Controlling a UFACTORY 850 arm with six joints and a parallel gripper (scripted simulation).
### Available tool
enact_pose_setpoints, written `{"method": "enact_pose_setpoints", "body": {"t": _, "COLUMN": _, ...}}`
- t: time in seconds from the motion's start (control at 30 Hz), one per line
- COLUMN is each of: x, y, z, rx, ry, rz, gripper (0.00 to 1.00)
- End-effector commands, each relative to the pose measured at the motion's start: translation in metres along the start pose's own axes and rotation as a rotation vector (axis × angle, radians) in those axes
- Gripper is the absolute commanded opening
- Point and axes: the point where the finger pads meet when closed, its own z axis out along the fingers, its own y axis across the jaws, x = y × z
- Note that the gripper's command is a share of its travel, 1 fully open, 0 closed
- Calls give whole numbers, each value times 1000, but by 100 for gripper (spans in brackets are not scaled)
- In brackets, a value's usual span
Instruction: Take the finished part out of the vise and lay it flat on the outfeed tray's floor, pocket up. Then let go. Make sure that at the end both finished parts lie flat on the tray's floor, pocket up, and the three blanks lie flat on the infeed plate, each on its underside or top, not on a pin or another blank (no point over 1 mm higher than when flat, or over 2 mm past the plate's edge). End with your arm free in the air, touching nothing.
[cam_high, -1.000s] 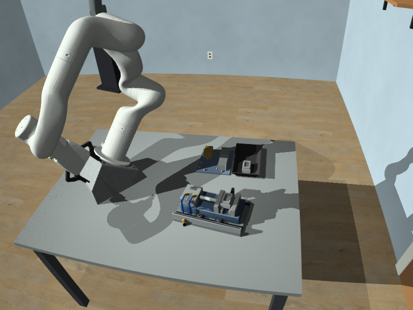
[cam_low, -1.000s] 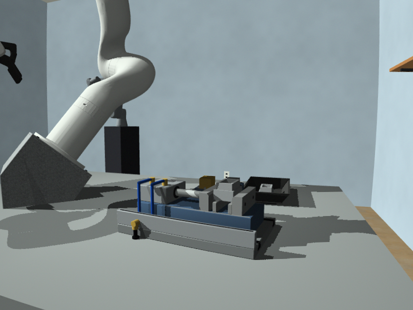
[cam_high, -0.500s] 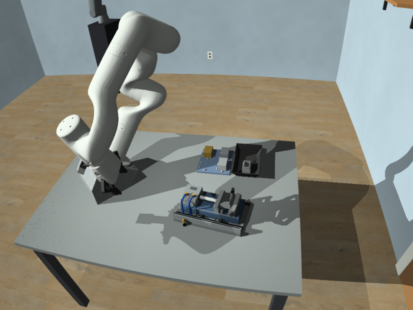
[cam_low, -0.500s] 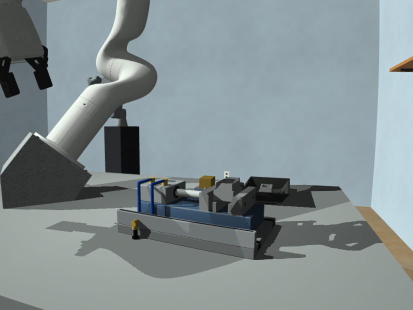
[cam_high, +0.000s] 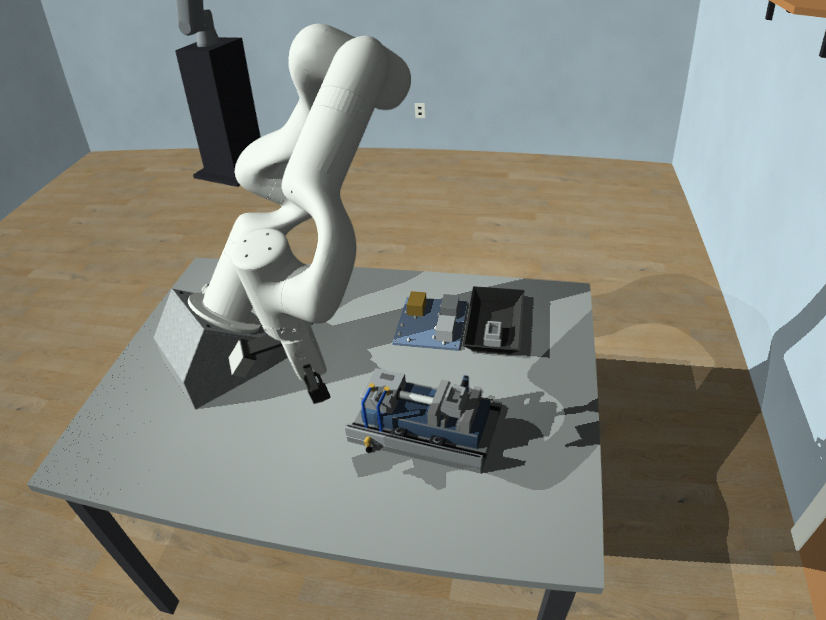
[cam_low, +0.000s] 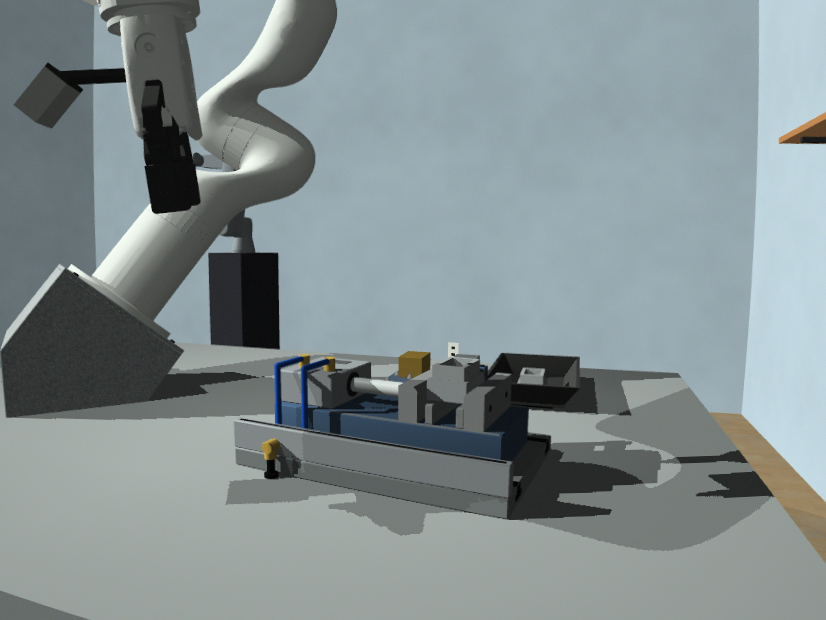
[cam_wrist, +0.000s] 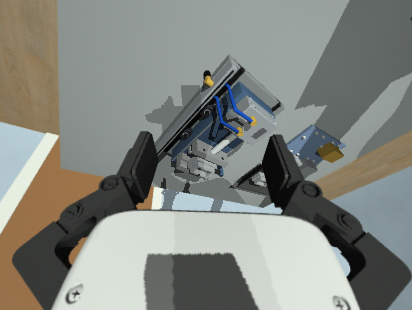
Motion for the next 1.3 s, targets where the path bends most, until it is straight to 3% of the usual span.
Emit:
{"method": "enact_pose_setpoints", "body": {"t": 0.0, "x": -36, "y": -13, "z": 13, "rx": 17, "ry": 37, "rz": -131, "gripper": 100}}
{"method": "enact_pose_setpoints", "body": {"t": 0.27, "x": -111, "y": -25, "z": 43, "rx": 32, "ry": 97, "rz": -391, "gripper": 100}}
{"method": "enact_pose_setpoints", "body": {"t": 0.33, "x": -111, "y": -25, "z": 43, "rx": 32, "ry": 97, "rz": -391, "gripper": 100}}
{"method": "enact_pose_setpoints", "body": {"t": 0.37, "x": -138, "y": -26, "z": 54, "rx": 36, "ry": 114, "rz": -482, "gripper": 100}}
{"method": "enact_pose_setpoints", "body": {"t": 0.8, "x": -252, "y": -10, "z": 106, "rx": 48, "ry": 167, "rz": -864, "gripper": 100}}
{"method": "enact_pose_setpoints", "body": {"t": 1.0, "x": -259, "y": -8, "z": 109, "rx": 49, "ry": 169, "rz": -887, "gripper": 100}}
{"method": "enact_pose_setpoints", "body": {"t": 1.03, "x": -259, "y": -8, "z": 109, "rx": 49, "ry": 169, "rz": -887, "gripper": 0}}
{"method": "enact_pose_setpoints", "body": {"t": 1.27, "x": -259, "y": -8, "z": 109, "rx": 49, "ry": 169, "rz": -887, "gripper": 0}}
